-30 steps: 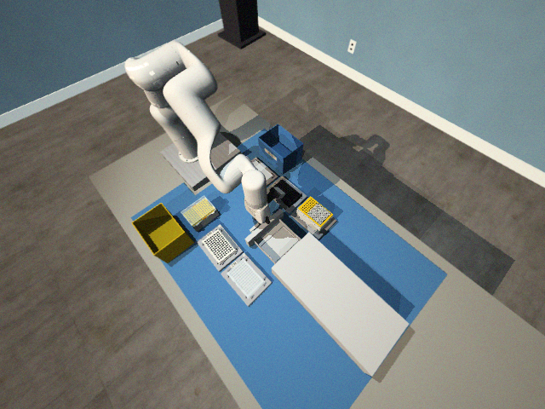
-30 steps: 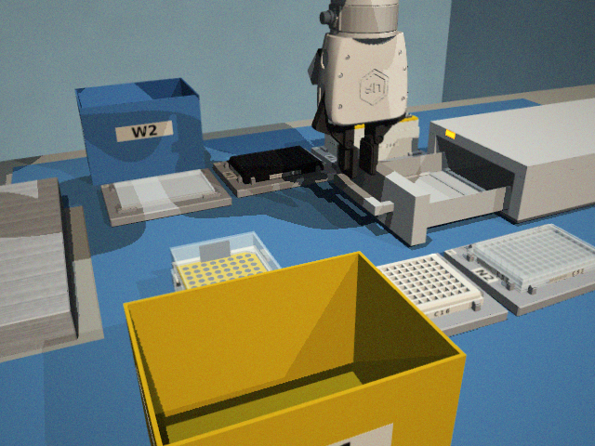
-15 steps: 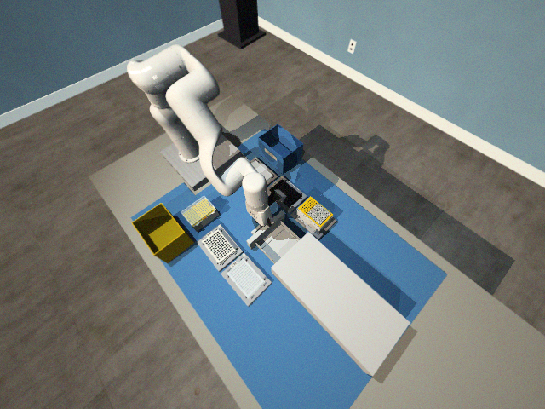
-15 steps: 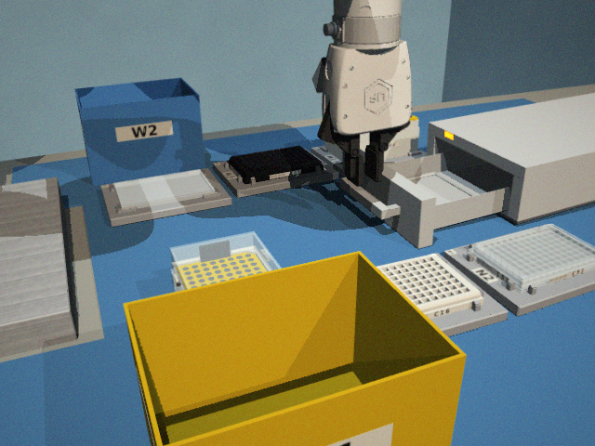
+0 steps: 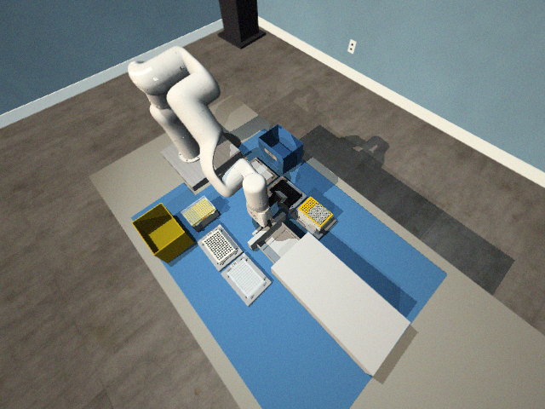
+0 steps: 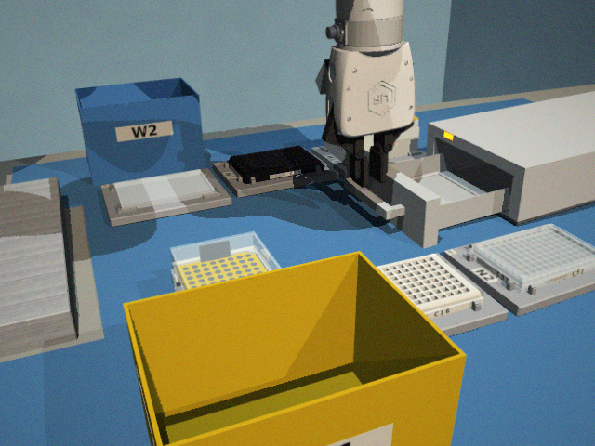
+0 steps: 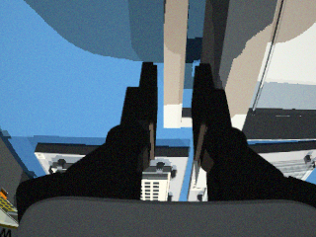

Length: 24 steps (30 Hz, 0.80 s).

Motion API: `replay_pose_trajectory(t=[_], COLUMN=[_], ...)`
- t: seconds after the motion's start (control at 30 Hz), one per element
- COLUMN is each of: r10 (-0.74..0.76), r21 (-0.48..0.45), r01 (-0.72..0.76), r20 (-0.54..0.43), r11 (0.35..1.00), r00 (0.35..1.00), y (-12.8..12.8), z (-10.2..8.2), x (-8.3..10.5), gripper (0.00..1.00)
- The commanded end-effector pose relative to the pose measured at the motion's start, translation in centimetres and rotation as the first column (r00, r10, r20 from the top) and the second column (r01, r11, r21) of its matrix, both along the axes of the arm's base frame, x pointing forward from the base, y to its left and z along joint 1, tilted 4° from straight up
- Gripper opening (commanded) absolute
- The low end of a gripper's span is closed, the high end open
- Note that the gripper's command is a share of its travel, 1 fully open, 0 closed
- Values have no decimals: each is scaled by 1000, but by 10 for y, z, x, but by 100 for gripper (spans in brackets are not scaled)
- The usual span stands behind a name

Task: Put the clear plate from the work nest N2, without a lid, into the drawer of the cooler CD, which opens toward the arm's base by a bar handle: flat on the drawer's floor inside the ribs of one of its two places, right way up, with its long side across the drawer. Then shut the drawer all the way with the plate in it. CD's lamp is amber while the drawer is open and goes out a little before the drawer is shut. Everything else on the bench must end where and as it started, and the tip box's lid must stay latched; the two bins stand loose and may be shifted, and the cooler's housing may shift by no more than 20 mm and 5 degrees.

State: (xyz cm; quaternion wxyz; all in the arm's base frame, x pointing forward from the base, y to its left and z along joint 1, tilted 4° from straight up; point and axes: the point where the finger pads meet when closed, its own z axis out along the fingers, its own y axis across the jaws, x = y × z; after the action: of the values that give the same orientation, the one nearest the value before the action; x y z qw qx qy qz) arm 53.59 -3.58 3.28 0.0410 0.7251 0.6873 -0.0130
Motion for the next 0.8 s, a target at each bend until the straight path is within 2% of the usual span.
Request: replay_pose_trajectory(t=[0.0, 0.77], r10=[-1, -1], r21=[1, 1], r01=[1, 1], r20=[-40, -40], r11=[1000, 1000], r00=[999, 999], y=[-1, -1], z=[-24, -24], x=[-13, -13], gripper=[21, 21])
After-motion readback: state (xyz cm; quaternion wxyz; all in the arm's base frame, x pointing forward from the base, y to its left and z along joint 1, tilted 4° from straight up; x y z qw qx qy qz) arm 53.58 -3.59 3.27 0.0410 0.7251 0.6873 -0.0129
